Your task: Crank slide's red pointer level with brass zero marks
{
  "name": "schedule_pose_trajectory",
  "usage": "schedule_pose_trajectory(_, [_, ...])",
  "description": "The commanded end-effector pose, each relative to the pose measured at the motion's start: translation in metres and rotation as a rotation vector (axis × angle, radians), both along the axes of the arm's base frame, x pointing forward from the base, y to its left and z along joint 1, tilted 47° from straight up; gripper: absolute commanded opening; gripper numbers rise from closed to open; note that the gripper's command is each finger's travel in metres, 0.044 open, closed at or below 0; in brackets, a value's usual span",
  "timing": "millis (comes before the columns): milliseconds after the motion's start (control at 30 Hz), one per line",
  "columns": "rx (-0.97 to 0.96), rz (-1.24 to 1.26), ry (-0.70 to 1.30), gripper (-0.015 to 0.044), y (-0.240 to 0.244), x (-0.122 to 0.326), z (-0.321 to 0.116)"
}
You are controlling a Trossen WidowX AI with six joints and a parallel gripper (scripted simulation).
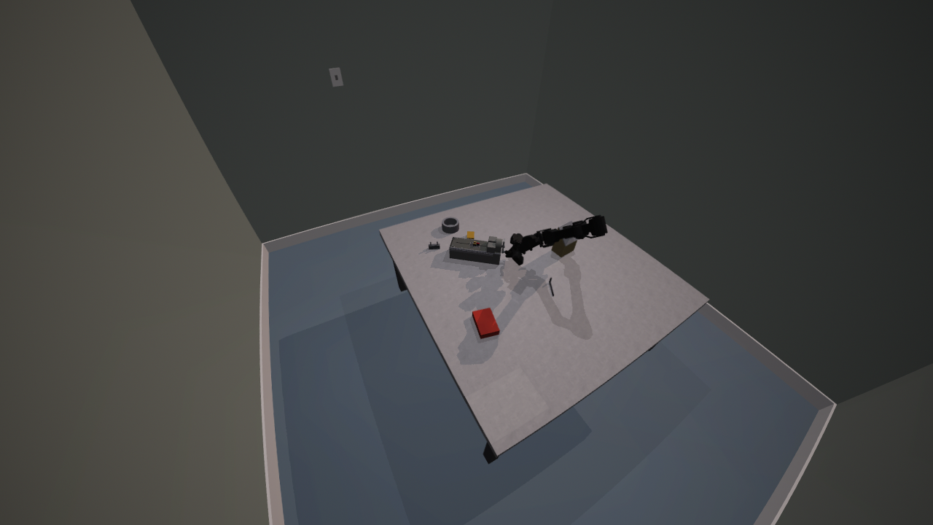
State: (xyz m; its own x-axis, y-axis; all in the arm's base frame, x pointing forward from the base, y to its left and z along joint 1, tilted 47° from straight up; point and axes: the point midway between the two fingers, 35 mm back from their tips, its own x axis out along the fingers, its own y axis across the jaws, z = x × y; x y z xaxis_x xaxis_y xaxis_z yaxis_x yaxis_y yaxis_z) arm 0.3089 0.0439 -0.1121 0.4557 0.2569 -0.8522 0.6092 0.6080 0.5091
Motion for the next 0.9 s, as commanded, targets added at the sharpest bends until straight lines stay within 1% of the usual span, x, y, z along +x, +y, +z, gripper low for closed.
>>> schedule_pose_trajectory(0, [0.013,0.007,-0.021,0.0000,0.0040,0.0056,0.0062])
schedule_pose_trajectory(867, [0.013,0.007,-0.021,0.0000,0.0044,0.0095,0.0128])
